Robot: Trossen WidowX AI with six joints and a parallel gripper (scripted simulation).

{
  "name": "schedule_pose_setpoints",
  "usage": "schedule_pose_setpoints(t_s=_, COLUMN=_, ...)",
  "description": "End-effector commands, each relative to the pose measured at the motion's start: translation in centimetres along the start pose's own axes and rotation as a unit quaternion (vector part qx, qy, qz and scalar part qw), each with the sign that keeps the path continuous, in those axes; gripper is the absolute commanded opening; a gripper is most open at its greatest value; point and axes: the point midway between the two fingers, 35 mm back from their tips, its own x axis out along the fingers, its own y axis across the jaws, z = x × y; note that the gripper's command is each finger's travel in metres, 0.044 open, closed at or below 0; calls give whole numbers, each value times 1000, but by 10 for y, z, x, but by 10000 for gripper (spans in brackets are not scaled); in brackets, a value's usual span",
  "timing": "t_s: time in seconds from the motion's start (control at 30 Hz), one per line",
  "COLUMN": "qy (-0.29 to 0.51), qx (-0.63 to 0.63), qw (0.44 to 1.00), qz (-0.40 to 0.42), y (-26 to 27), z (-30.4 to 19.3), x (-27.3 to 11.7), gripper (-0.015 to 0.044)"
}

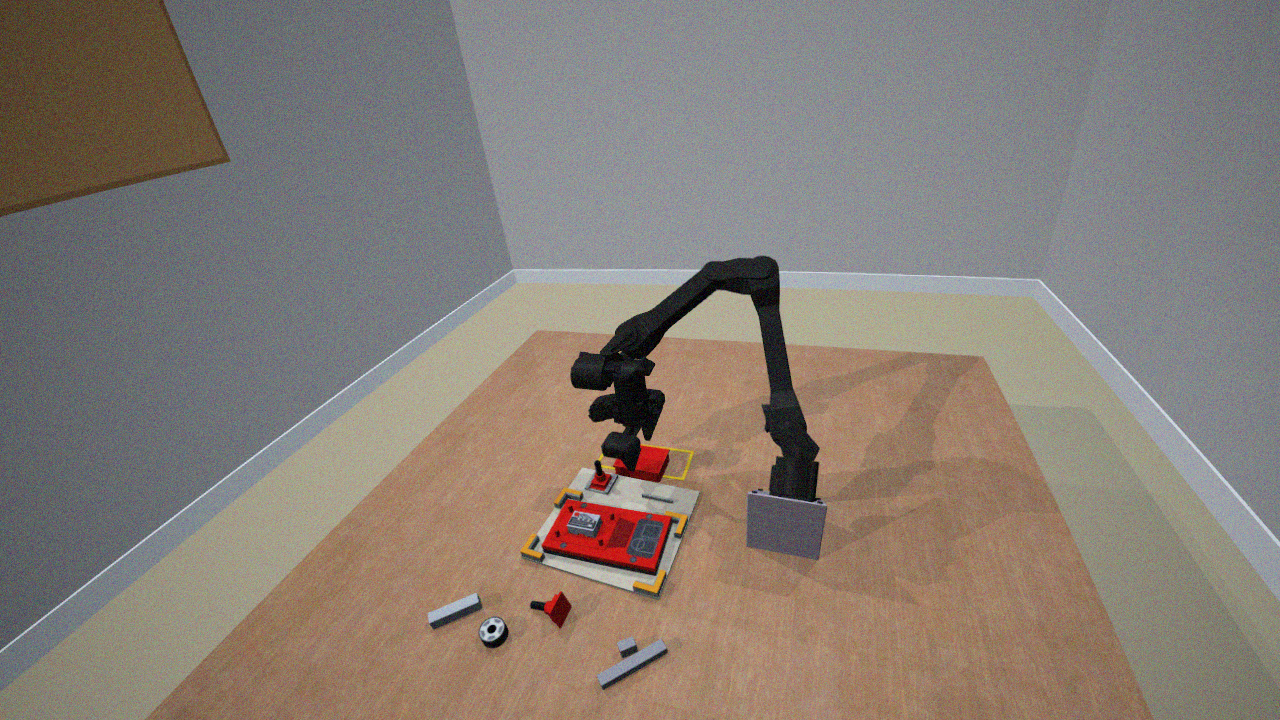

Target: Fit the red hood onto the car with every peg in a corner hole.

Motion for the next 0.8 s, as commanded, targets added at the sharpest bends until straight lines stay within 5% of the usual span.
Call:
schedule_pose_setpoints(t_s=0.0, qy=3, qx=-4, qw=1000, qz=-2, y=0, z=-2, x=2, gripper=440)
schedule_pose_setpoints(t_s=0.77, qy=3, qx=-4, qw=1000, qz=-2, y=0, z=-2, x=13, gripper=440)
